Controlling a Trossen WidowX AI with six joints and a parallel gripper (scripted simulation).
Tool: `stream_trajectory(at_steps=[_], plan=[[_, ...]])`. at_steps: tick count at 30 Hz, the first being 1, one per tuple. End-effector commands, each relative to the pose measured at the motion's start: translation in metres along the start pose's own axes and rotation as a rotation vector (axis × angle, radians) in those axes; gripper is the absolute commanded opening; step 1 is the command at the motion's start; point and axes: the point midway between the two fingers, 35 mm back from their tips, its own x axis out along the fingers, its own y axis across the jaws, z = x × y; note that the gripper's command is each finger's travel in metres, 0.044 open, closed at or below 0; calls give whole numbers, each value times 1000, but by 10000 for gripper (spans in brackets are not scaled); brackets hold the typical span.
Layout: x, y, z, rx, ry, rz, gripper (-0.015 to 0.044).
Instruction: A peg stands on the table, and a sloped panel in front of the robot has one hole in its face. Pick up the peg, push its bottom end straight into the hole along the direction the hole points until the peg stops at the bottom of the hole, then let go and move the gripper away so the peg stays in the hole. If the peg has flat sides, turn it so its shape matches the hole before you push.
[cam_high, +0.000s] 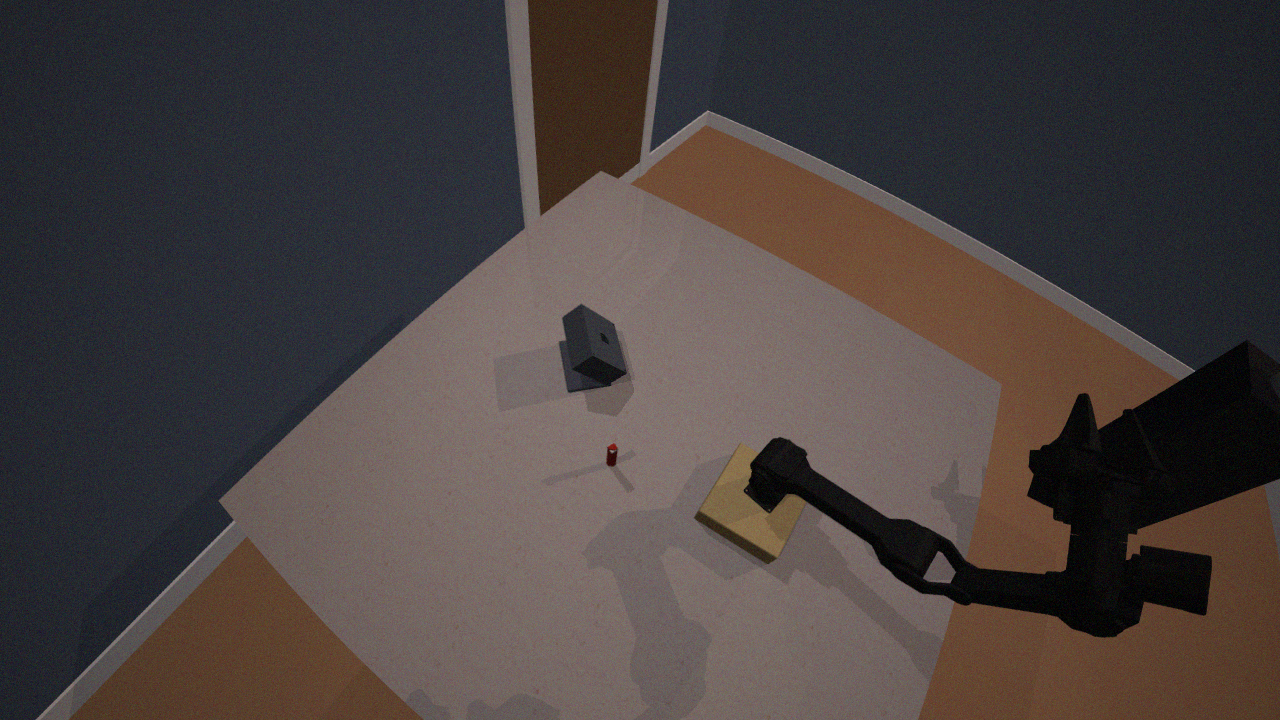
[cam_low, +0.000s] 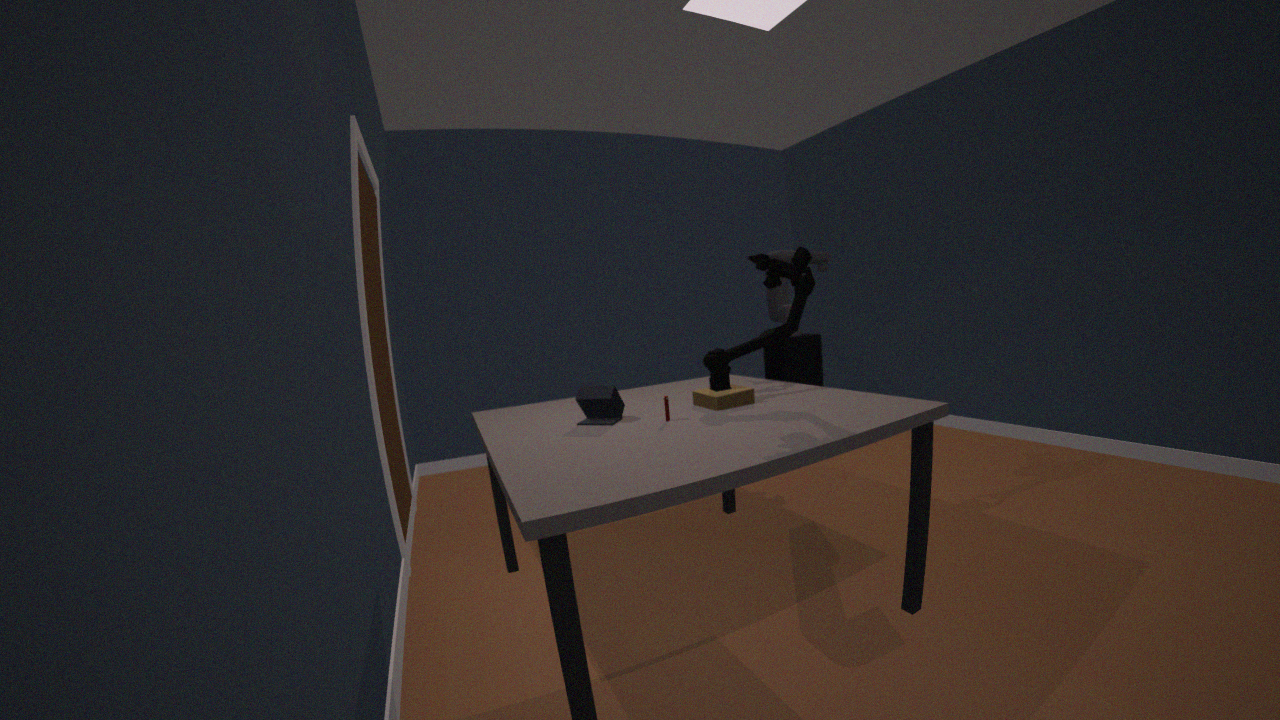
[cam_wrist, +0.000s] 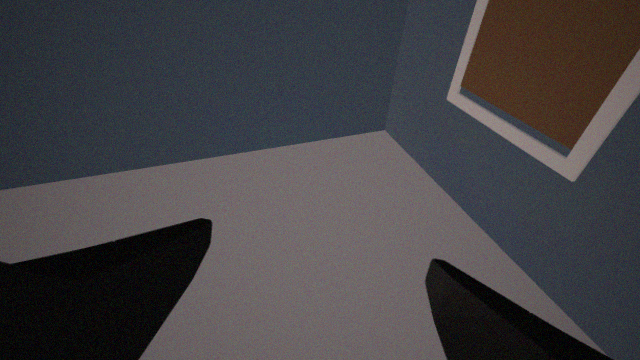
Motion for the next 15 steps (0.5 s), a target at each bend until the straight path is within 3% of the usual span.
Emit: stream_trajectory(at_steps=[1, 15], plan=[[0, -1, 0, -3, 1, -1, 426], [48, -70, -20, -350, 14, -174, 440]])
